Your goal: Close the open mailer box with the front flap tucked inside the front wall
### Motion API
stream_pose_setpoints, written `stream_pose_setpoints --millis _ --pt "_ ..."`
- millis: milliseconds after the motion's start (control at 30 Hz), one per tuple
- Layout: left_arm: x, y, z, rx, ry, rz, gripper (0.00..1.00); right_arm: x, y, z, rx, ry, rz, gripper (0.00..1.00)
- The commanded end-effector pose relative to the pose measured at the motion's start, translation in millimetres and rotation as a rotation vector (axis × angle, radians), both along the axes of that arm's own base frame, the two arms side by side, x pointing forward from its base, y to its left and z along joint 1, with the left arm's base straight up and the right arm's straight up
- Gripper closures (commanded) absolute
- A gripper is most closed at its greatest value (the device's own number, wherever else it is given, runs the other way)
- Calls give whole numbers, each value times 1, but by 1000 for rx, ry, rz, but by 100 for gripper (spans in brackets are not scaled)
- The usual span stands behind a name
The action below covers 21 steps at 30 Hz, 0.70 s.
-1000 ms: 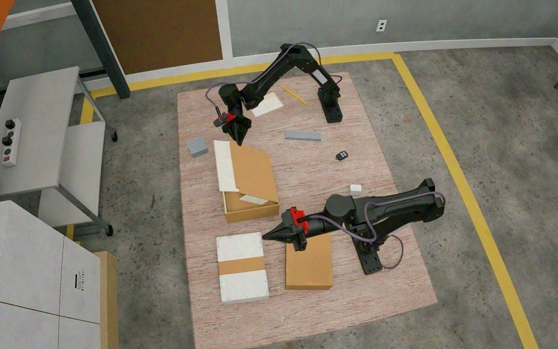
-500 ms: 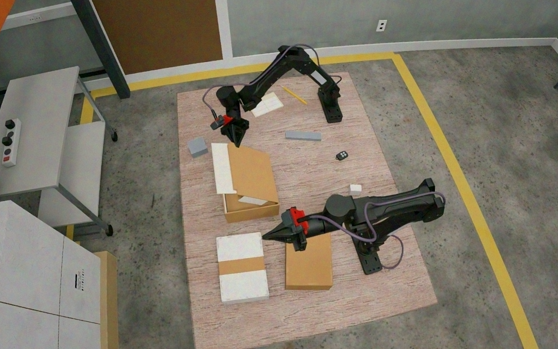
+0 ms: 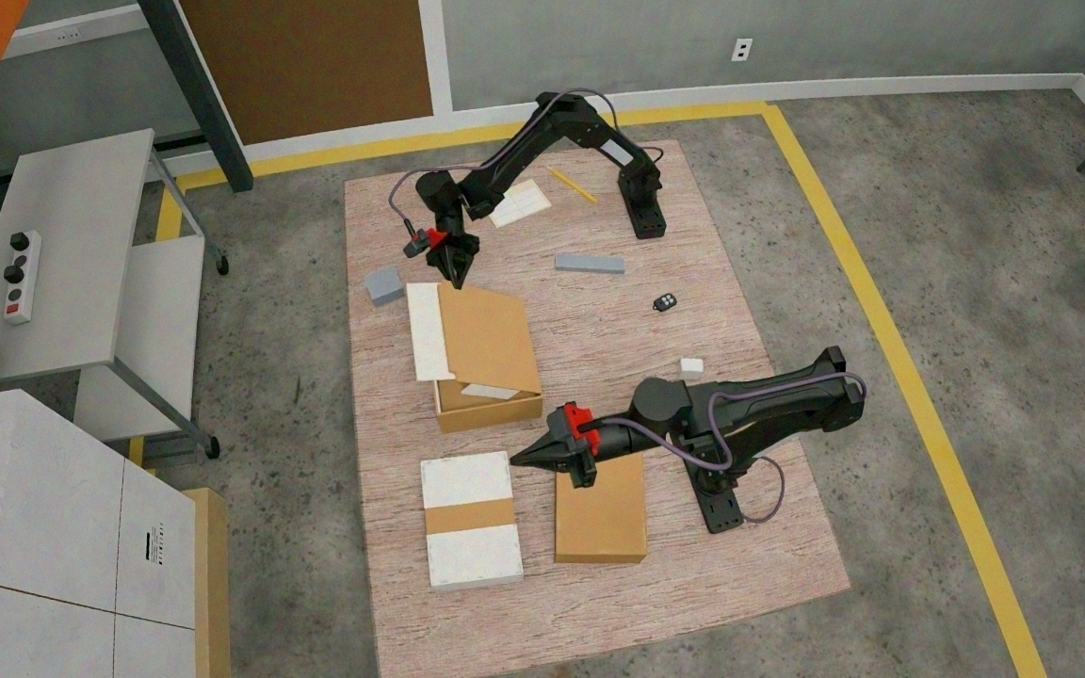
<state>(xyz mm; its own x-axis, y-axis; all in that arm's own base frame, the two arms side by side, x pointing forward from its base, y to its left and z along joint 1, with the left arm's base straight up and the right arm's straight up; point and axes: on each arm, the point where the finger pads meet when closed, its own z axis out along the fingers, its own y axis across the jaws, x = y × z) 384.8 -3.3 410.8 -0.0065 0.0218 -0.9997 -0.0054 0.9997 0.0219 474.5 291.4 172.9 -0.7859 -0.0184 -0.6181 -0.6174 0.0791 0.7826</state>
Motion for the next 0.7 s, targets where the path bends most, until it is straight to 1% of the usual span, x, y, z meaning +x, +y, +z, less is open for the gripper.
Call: stream_pose_setpoints --millis 0,233,367,400,467,500,600,667 --pt "-7 2 13 -2 -39 10 99 11 -3 -8 -2 35 -9 99" --pt "-7 2 13 -2 -39 10 99 8 5 -11 1 67 14 99" --pt "-7 2 13 -2 -39 10 99 14 -3 -15 2 93 -1 99" --pt "-7 2 13 -2 -39 10 99 10 3 -5 5 55 12 99" --pt "-7 2 13 -2 -39 10 99 10 3 -5 5 55 12 99" --pt "-7 2 13 -2 -39 10 99 12 3 -16 2 107 9 99" --pt "-7 2 13 -2 -39 10 99 17 -4 -21 2 128 -1 99" --pt "-7 2 13 -2 -39 10 99 14 4 -23 1 140 10 99"
